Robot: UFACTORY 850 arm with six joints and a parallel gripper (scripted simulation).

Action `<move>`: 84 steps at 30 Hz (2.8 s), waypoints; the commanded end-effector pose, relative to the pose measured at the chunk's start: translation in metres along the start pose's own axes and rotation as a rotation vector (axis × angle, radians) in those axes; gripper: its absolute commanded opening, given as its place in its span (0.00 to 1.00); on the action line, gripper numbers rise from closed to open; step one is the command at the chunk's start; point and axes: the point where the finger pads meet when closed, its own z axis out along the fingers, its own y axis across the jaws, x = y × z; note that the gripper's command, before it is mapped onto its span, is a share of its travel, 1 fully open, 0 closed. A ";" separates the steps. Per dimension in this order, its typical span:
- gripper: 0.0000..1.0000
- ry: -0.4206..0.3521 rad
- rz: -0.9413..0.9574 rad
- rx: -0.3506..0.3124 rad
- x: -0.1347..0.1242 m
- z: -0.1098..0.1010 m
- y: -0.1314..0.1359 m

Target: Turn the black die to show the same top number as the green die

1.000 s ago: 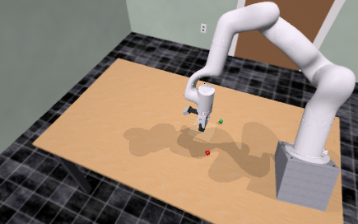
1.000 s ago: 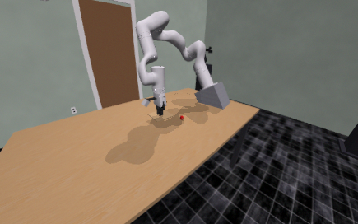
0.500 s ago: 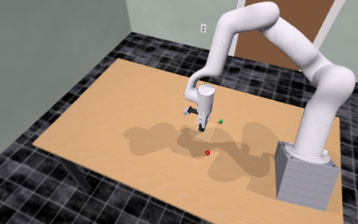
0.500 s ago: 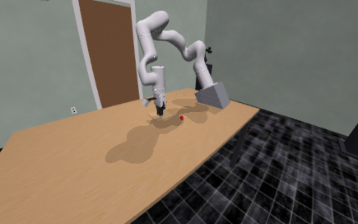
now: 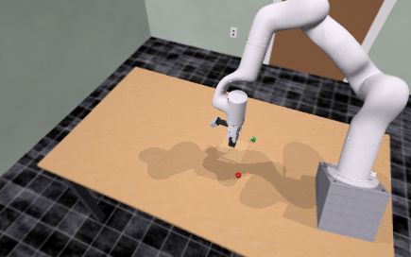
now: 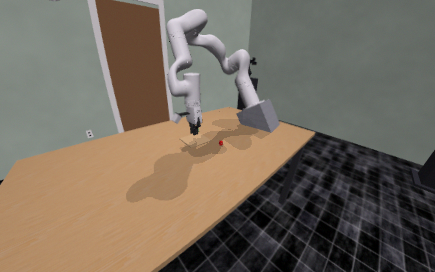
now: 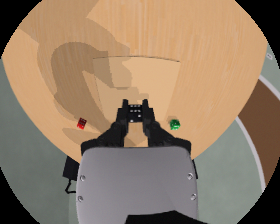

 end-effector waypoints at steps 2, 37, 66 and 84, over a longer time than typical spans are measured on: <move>0.15 0.000 0.000 0.000 0.001 -0.044 0.000; 0.15 0.042 0.068 -0.007 0.009 -0.056 0.002; 0.15 0.601 0.064 -0.027 0.000 -0.054 0.002; 0.15 1.018 0.060 -0.037 -0.005 -0.054 0.000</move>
